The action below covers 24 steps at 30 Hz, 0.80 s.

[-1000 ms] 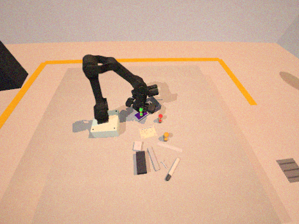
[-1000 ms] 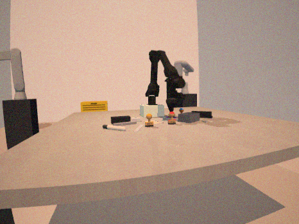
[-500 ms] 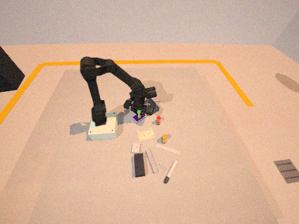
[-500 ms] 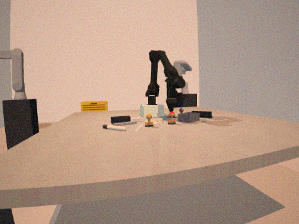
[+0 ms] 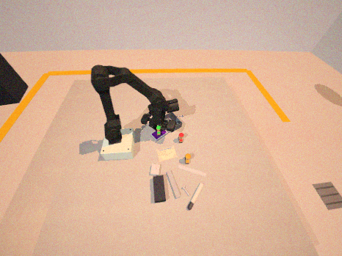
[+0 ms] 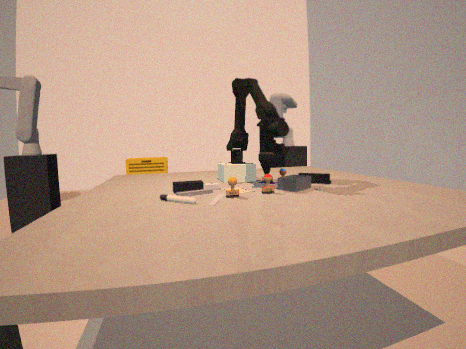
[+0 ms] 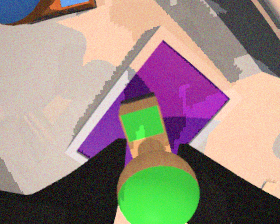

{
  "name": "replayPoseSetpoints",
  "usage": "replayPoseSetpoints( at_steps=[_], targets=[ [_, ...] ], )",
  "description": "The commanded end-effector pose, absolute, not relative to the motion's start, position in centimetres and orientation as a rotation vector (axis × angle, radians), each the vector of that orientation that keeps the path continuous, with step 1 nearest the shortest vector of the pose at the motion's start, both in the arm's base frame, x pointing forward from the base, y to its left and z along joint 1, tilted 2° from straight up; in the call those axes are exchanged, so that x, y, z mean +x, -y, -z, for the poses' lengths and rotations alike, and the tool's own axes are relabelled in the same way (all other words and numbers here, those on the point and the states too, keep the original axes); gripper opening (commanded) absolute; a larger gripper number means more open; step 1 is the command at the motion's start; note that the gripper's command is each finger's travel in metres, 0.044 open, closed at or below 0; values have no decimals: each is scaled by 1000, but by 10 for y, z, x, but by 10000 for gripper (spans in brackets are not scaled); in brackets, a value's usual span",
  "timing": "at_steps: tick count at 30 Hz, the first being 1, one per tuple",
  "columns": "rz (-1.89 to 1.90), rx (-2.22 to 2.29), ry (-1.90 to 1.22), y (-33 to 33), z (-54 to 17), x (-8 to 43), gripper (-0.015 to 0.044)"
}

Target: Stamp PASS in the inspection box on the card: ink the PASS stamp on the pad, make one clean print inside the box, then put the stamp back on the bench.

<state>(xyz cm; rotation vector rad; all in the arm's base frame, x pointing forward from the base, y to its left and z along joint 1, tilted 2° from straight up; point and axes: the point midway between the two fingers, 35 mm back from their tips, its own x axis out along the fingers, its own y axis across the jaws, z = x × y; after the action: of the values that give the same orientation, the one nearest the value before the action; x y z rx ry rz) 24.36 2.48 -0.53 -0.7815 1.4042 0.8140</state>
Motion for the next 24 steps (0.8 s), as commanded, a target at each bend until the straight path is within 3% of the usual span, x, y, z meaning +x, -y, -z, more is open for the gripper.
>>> replayPoseSetpoints(
  at_steps=[1,24],
  targets=[
    [-809,-785,-1396,-25,1,245,0],
    [-809,-785,-1396,-24,-24,247,0]
  ],
)
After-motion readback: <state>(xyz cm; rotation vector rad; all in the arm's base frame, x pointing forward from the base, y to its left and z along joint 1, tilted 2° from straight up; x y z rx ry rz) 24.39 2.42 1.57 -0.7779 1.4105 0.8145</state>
